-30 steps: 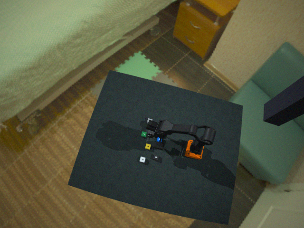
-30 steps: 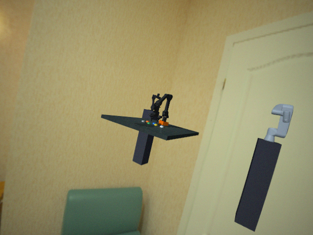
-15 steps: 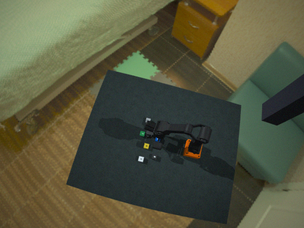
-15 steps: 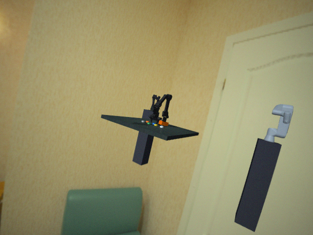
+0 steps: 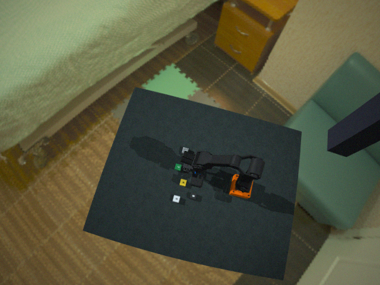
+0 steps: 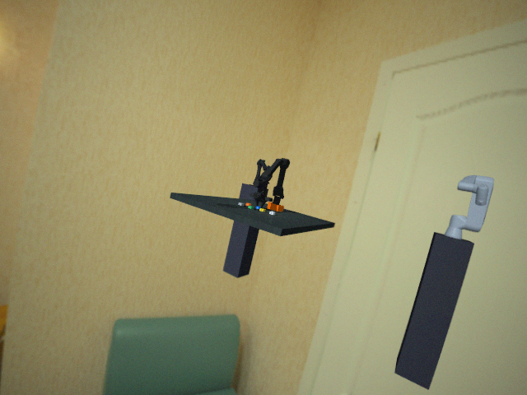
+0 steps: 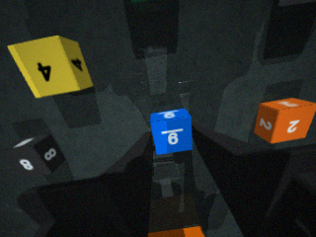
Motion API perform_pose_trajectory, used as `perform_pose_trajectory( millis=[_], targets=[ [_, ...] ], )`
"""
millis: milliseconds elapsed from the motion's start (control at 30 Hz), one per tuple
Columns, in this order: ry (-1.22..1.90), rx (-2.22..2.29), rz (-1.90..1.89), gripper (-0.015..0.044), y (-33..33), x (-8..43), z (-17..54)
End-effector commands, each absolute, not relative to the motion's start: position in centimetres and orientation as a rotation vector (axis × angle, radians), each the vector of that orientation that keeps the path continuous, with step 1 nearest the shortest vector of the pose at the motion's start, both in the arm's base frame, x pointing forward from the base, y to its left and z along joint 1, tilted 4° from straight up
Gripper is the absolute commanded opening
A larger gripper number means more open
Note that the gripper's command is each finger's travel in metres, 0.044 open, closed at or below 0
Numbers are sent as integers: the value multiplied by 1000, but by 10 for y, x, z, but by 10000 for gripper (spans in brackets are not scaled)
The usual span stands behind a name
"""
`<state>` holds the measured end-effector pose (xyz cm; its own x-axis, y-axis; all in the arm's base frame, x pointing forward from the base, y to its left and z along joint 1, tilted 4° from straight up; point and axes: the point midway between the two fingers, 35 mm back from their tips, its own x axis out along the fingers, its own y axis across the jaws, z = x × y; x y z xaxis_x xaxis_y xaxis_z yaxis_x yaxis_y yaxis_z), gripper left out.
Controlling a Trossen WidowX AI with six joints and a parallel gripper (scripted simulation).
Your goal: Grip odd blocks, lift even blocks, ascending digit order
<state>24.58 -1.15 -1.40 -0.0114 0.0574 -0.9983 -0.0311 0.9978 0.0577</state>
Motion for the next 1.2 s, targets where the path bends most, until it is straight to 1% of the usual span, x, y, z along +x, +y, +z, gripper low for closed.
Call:
perform_pose_trajectory(
  millis=[0,567,900,933,1033,1167],
  targets=[
    [1581,22,66,120,-12,246,-14],
    [1581,22,66,120,-12,246,-14],
    [1581,22,66,383,-12,246,-14],
    [1581,22,66,400,-12,246,-14],
    [1580,22,66,400,-12,246,-12],
    [1580,21,66,400,-14,247,22]
  ],
)
